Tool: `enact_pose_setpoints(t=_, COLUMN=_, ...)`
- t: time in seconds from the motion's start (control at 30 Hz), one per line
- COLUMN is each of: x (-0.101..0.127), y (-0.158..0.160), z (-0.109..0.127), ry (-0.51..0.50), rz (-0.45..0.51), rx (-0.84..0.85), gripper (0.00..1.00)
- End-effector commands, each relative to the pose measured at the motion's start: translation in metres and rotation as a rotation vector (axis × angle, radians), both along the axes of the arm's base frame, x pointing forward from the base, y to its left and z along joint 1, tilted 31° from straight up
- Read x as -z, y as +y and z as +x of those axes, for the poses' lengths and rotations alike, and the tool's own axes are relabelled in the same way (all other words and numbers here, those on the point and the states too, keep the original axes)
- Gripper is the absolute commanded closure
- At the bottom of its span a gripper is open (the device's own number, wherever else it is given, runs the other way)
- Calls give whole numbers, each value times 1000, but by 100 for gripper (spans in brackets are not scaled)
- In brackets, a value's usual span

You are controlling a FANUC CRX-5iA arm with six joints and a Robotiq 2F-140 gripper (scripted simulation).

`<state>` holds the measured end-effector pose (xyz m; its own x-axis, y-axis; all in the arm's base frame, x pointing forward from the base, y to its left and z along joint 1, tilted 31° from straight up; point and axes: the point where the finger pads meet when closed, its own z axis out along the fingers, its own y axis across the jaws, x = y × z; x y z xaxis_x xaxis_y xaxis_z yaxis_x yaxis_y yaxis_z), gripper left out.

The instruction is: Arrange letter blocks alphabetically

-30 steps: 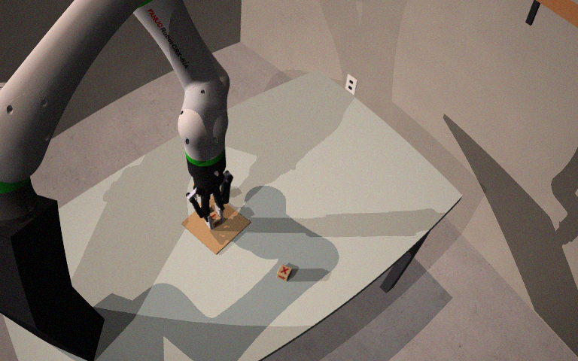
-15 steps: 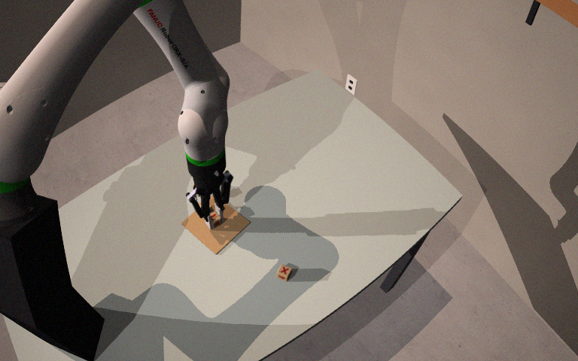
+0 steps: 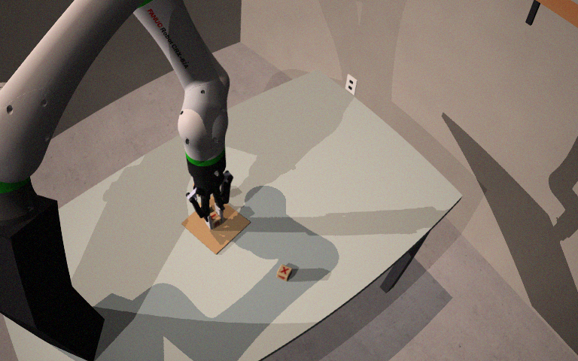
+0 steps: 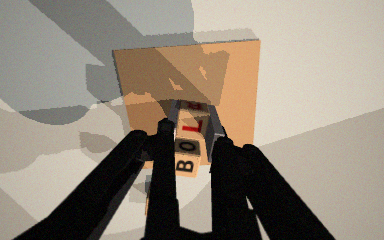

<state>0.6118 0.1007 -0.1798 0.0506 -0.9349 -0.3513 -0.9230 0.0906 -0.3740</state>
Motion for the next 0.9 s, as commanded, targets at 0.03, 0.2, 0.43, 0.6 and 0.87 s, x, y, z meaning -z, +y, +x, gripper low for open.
enact_pose_setpoints(t=0.03, x=0, y=0, z=0, ry=0, rz=0, rx=0, gripper=79)
enact_pose_setpoints(t=0.2, x=0, y=0, z=0, ry=0, rz=0, rx=0, gripper=74)
enact_pose_setpoints(t=0.43, x=0, y=0, z=0, ry=0, rz=0, rx=0, gripper=72)
enact_pose_setpoints(t=0.6, x=0, y=0, z=0, ry=0, rz=0, rx=0, gripper=72)
enact_pose_setpoints(t=0.87, x=-7, y=-3, z=-3, ry=0, rz=0, rx=0, gripper=72)
